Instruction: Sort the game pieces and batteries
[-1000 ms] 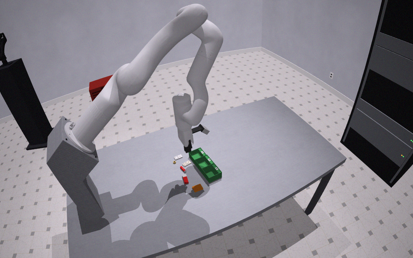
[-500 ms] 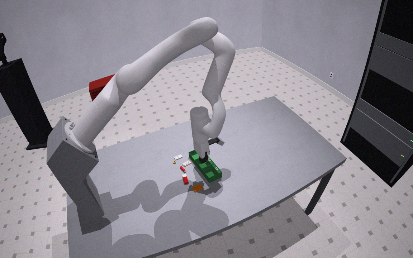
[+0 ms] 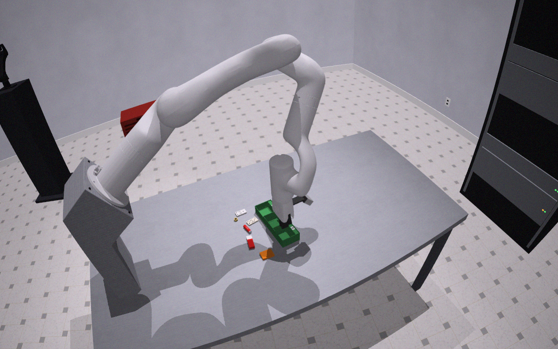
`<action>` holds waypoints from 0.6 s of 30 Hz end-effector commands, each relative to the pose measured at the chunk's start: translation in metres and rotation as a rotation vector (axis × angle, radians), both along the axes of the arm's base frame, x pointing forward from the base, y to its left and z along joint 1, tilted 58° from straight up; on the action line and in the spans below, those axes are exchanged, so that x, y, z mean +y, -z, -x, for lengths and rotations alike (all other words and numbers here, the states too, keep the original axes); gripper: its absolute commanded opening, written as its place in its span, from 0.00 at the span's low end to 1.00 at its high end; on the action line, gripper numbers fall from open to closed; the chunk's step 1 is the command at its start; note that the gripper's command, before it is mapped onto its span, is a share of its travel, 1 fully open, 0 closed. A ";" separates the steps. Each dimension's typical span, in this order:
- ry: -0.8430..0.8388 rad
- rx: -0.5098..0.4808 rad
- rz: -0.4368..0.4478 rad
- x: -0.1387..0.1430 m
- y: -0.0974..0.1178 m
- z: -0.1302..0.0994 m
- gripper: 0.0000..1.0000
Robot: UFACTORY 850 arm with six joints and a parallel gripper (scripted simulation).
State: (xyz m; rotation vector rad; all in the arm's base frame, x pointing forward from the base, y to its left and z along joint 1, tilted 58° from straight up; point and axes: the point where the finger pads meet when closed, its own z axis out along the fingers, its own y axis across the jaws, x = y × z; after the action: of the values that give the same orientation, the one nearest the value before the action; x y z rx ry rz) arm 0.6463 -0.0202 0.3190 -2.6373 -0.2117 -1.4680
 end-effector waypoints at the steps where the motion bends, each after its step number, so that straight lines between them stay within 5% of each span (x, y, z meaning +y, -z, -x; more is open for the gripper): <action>1: 0.000 0.000 0.000 0.001 0.004 -0.008 0.07; 18: 0.000 0.000 0.000 0.008 0.025 -0.041 0.07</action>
State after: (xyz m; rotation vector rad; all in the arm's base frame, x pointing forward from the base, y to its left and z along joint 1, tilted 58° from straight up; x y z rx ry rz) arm 0.6799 -0.0136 0.2980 -2.6372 -0.2120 -1.4670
